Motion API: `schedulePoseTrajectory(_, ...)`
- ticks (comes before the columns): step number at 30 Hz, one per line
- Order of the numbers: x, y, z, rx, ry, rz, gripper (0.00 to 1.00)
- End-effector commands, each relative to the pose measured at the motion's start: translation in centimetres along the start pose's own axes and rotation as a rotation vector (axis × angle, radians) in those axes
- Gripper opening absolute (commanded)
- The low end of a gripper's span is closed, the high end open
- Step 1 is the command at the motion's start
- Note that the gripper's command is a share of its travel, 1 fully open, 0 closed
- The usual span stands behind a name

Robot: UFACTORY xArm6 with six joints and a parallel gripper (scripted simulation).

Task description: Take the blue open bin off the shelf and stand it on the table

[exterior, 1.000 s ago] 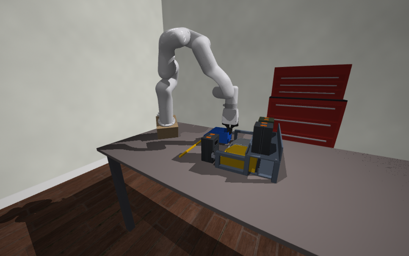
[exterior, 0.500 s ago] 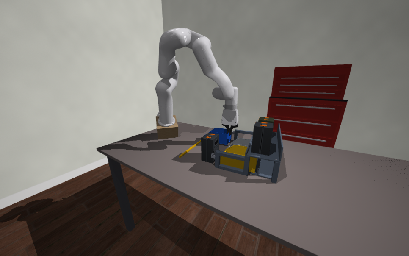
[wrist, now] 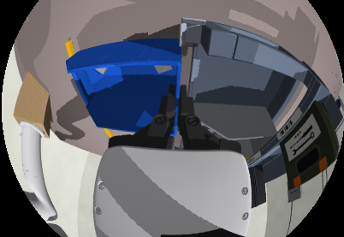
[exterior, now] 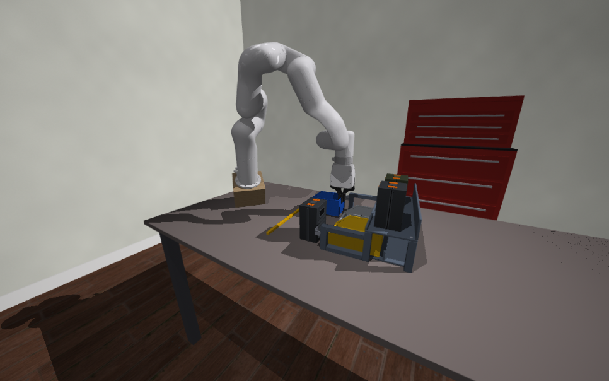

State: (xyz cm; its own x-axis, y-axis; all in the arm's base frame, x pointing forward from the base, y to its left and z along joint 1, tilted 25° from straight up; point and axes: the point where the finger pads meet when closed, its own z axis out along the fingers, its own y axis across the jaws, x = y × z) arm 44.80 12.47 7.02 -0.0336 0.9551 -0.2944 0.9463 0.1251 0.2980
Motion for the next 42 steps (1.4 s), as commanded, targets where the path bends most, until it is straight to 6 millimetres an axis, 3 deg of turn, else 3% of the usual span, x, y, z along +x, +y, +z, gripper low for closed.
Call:
schedulePoseTrajectory(1,0.03,0.13,0.34,-0.003,0.001,0.0,0.0)
schedulePoseTrajectory(28,0.03,0.12,0.56,-0.003,0.001,0.0,0.0)
schedulePoseTrajectory(29,0.03,0.12,0.56,-0.003,0.001,0.0,0.33)
schedulePoseTrajectory(42,0.03,0.12,0.56,-0.003,0.001,0.0,0.33)
